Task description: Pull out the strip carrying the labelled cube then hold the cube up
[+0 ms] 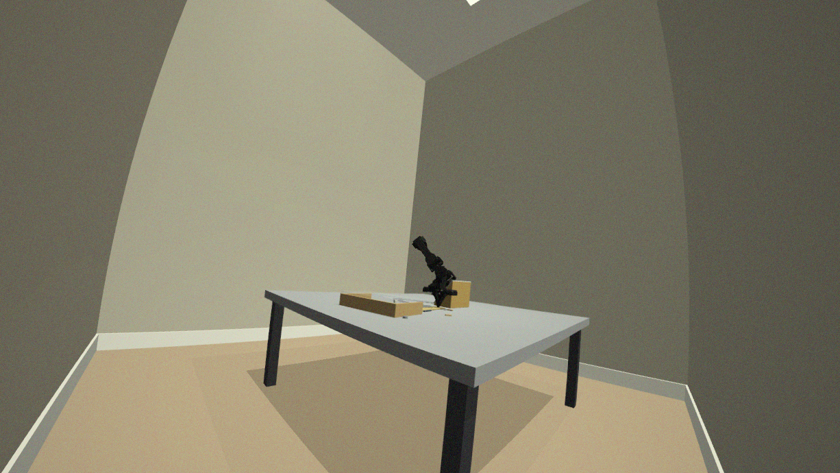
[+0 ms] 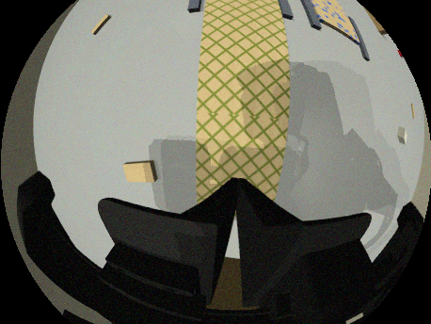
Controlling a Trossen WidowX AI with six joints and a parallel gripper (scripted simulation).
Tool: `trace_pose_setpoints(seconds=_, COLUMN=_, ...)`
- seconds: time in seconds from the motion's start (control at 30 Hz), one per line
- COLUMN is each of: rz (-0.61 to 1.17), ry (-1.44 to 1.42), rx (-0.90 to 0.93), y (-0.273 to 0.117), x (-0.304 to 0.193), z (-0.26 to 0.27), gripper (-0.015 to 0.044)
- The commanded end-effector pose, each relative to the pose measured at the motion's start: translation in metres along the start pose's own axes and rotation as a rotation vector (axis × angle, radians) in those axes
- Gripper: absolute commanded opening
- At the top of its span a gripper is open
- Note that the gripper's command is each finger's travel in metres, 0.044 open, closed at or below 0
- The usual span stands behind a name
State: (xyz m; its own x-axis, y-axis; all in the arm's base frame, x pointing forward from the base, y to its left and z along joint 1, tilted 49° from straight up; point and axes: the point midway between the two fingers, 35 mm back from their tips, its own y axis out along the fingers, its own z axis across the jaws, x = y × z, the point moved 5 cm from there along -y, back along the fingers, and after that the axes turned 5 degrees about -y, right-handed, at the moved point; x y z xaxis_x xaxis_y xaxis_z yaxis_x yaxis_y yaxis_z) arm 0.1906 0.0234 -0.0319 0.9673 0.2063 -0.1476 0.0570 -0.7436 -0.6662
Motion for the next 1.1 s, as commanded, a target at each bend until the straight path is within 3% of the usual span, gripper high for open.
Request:
trace_pose_setpoints(seconds=0.0, rz=0.024, ry=-0.01, rx=0.003, y=0.003, x=-0.007, z=0.0, gripper=0.0)
trace_pose_setpoints(seconds=0.8, rz=0.024, ry=-0.01, rx=0.003, y=0.003, x=-0.007, z=0.0, gripper=0.0)
trace_pose_setpoints(seconds=0.97, rz=0.022, ry=-0.009, rx=0.005, y=-0.039, x=0.003, z=0.0, gripper=0.0)
trace_pose_setpoints(seconds=1.07, rz=0.024, ry=-0.009, rx=0.005, y=-0.042, x=0.003, z=0.0, gripper=0.0)
